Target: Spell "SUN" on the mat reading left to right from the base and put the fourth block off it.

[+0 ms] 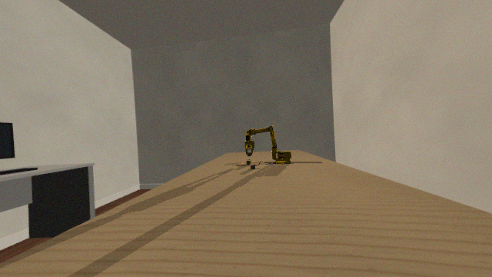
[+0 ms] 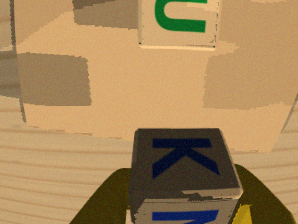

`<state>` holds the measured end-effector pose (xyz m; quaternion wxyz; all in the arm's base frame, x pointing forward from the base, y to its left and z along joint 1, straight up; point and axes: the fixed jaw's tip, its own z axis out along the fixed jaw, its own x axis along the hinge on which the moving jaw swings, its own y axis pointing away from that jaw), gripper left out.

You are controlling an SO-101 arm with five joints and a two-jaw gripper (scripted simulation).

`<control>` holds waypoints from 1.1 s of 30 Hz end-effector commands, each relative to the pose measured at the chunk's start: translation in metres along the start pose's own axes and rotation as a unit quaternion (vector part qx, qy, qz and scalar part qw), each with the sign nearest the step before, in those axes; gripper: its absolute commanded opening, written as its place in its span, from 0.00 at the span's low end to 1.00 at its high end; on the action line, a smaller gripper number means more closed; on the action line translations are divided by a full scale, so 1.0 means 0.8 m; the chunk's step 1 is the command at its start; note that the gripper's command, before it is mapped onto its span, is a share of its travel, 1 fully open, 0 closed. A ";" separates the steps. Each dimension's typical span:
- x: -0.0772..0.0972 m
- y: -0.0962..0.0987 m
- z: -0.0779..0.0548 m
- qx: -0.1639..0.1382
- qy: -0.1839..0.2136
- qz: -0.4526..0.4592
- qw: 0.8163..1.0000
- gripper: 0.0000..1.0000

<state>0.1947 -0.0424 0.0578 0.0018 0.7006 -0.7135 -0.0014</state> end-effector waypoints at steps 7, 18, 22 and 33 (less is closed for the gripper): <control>0.000 -0.011 -0.016 0.043 0.007 -0.001 0.999 0.00; 0.000 -0.012 -0.011 0.043 0.007 -0.001 0.999 0.00; 0.000 -0.012 -0.009 0.043 0.007 -0.001 0.999 0.00; 0.000 -0.012 -0.005 0.043 0.007 -0.001 0.999 0.00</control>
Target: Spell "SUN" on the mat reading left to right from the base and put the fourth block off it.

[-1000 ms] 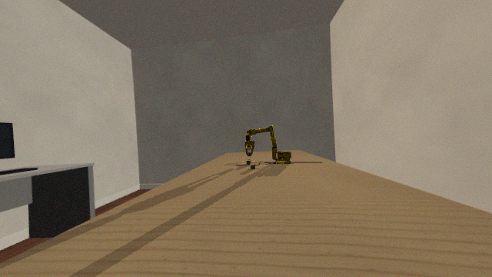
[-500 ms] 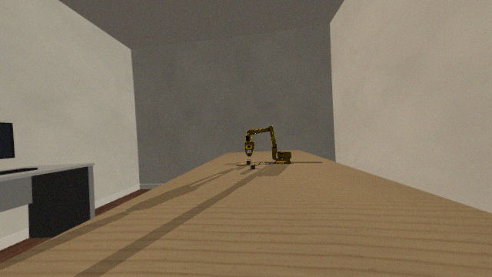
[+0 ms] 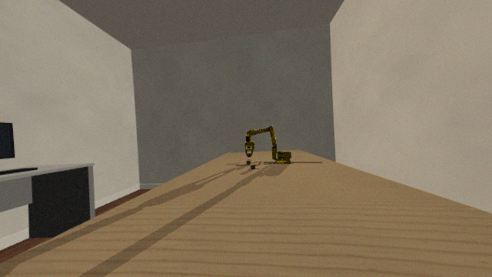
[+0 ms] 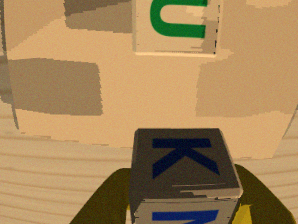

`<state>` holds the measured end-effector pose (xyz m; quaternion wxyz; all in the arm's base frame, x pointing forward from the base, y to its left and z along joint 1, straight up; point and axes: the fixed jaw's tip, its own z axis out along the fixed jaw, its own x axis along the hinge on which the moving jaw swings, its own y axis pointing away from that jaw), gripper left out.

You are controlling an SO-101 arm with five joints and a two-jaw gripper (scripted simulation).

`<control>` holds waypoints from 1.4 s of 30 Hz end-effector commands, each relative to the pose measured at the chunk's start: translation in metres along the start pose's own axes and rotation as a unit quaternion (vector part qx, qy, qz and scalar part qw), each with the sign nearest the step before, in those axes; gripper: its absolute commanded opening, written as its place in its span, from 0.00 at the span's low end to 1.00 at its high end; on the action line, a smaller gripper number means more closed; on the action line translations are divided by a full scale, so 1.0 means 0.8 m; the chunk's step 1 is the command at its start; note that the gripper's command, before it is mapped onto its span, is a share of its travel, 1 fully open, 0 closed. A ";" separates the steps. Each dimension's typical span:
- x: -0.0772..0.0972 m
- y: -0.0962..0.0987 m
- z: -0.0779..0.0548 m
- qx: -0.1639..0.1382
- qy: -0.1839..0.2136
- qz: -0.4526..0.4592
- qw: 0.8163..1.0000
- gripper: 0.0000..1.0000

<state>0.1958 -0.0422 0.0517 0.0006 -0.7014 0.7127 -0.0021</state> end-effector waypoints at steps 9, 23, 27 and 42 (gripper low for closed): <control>0.000 -0.010 -0.009 0.039 0.006 0.000 0.999 0.00; 0.000 -0.010 -0.002 0.039 0.006 0.000 0.999 0.00; 0.000 -0.010 -0.001 0.039 0.006 0.000 0.999 0.00; 0.001 -0.011 0.006 0.039 0.006 0.000 0.999 0.00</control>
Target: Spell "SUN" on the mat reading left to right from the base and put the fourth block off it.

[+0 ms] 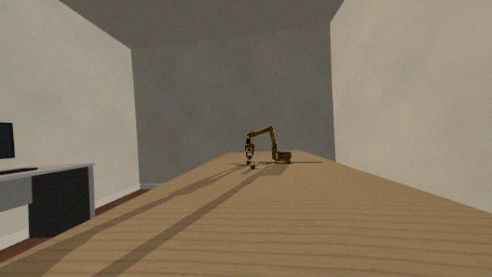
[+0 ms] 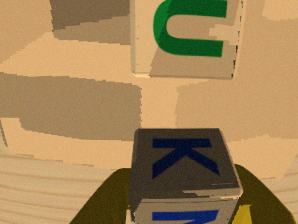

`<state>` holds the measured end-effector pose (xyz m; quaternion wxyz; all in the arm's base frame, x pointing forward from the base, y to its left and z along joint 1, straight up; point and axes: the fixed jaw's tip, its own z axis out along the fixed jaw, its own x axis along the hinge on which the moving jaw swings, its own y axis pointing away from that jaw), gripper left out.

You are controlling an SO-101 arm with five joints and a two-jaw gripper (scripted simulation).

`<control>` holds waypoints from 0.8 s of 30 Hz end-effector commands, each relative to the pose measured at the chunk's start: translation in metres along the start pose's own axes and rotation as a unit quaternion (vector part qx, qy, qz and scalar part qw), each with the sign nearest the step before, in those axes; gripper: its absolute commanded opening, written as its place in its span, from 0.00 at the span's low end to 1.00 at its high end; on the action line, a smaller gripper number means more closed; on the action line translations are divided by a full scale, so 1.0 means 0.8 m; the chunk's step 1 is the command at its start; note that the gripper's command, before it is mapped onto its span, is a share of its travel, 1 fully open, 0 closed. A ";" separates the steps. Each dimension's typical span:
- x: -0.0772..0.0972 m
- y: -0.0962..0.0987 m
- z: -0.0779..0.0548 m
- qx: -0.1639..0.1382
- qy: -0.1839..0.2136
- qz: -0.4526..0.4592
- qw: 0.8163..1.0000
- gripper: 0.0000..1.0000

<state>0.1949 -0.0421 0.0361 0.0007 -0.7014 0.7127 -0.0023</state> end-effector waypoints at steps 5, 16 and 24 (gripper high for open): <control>0.001 -0.012 -0.012 0.038 0.006 0.000 0.999 0.00; 0.001 -0.012 -0.006 0.038 0.006 -0.001 0.999 0.00; 0.001 -0.012 -0.003 0.038 0.006 -0.001 0.999 0.00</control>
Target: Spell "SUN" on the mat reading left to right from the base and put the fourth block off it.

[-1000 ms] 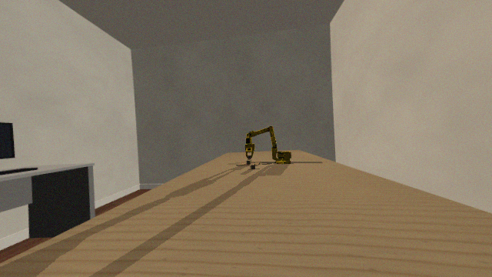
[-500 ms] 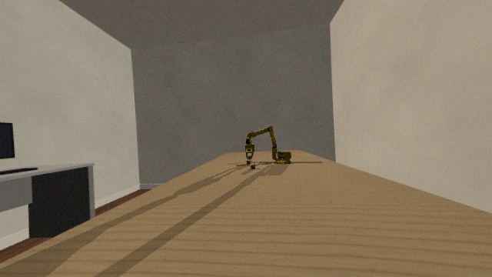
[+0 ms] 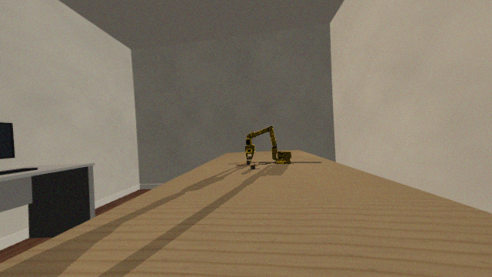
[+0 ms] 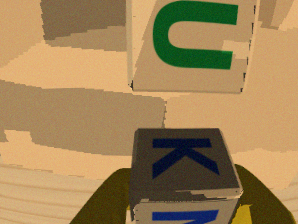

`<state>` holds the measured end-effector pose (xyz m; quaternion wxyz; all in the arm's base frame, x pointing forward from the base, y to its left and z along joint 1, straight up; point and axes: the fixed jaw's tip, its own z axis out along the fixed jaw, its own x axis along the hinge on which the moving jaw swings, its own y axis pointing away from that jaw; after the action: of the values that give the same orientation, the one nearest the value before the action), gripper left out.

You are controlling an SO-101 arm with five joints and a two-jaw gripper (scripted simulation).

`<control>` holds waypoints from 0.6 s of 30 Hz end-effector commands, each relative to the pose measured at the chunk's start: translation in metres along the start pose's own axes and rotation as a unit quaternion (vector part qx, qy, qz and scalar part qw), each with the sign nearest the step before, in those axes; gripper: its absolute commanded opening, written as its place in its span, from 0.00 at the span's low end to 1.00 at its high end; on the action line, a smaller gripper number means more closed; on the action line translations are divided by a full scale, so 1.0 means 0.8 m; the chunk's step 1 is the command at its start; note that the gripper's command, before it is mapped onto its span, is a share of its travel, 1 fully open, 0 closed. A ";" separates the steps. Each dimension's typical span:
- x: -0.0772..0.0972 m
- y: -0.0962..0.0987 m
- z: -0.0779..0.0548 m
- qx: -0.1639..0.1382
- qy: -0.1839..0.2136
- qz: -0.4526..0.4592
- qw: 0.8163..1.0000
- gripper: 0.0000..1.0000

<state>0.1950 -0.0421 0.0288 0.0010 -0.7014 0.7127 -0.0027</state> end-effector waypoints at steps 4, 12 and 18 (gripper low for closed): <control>0.001 -0.013 -0.009 0.038 0.006 -0.001 0.999 0.00; 0.001 -0.013 -0.007 0.038 0.006 -0.001 0.999 0.00; 0.001 -0.013 -0.004 0.038 0.006 -0.001 0.999 0.00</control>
<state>0.1951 -0.0421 0.0224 0.0010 -0.7014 0.7127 -0.0028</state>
